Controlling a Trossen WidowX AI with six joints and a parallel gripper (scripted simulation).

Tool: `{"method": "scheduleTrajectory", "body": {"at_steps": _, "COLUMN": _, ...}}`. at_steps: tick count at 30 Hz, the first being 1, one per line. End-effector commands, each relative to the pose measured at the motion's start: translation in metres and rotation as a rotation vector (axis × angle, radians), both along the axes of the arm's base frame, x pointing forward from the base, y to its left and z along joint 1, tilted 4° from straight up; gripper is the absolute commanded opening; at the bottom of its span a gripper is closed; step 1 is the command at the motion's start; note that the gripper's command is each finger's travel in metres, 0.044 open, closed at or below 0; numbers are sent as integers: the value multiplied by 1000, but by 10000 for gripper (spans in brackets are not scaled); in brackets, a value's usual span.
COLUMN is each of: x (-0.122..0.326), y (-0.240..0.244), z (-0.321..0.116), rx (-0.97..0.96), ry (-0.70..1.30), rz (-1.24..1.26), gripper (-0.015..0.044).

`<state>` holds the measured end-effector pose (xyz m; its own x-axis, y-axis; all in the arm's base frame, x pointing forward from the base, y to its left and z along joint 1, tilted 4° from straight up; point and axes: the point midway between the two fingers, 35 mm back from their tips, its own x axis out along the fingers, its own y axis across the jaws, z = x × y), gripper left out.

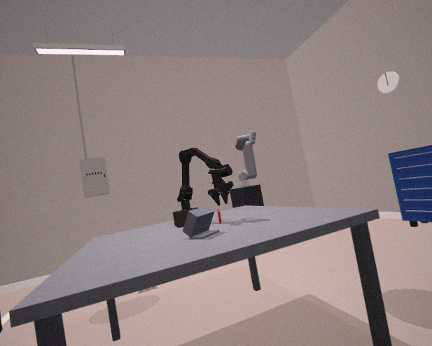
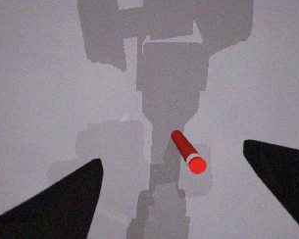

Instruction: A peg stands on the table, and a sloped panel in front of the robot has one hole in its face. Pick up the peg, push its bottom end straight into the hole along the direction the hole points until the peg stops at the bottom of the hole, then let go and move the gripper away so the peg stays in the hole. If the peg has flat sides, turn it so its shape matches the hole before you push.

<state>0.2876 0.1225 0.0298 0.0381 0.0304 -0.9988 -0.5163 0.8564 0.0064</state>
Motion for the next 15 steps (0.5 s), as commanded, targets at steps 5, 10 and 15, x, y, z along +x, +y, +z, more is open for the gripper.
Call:
{"method": "scheduleTrajectory", "body": {"at_steps": 5, "x": -5, "y": -30, "z": -5, "rx": -9, "ry": 77, "rz": -195, "gripper": 440}}
{"method": "scheduleTrajectory", "body": {"at_steps": 10, "x": -6, "y": -32, "z": -5, "rx": -10, "ry": 82, "rz": -210, "gripper": 440}}
{"method": "scheduleTrajectory", "body": {"at_steps": 15, "x": -6, "y": -32, "z": -8, "rx": -10, "ry": 82, "rz": -210, "gripper": 440}}
